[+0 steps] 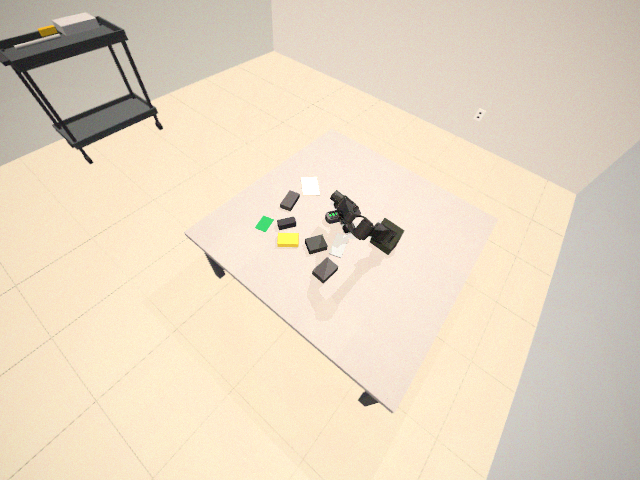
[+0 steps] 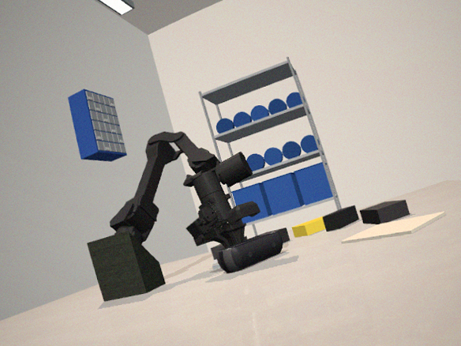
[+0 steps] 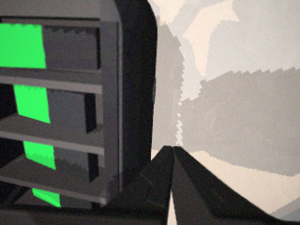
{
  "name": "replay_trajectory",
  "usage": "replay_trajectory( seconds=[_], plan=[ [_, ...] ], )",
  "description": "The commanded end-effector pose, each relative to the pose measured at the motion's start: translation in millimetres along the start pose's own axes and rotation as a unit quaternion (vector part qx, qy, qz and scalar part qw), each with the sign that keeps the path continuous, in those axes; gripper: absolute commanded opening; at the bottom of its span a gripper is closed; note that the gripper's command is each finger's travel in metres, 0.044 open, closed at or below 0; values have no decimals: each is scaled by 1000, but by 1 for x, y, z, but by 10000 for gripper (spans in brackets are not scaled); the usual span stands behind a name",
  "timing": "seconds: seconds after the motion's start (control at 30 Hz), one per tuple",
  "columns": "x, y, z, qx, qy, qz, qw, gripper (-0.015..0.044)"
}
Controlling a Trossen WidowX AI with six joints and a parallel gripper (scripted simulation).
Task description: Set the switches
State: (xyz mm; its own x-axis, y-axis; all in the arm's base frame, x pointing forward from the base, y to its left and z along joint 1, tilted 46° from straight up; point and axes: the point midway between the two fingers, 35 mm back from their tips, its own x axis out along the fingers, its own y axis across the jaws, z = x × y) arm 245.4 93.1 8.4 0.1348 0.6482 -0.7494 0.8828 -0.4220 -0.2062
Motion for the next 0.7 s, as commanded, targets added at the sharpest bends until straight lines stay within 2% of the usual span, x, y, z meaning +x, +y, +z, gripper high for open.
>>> replay_trajectory(
  seconds=[0.0,0.67],
  plan=[
    [1,12,-2,-7,-1,9,1000,0],
    [6,37,-2,-7,-1,10,1000,0]
  ],
)
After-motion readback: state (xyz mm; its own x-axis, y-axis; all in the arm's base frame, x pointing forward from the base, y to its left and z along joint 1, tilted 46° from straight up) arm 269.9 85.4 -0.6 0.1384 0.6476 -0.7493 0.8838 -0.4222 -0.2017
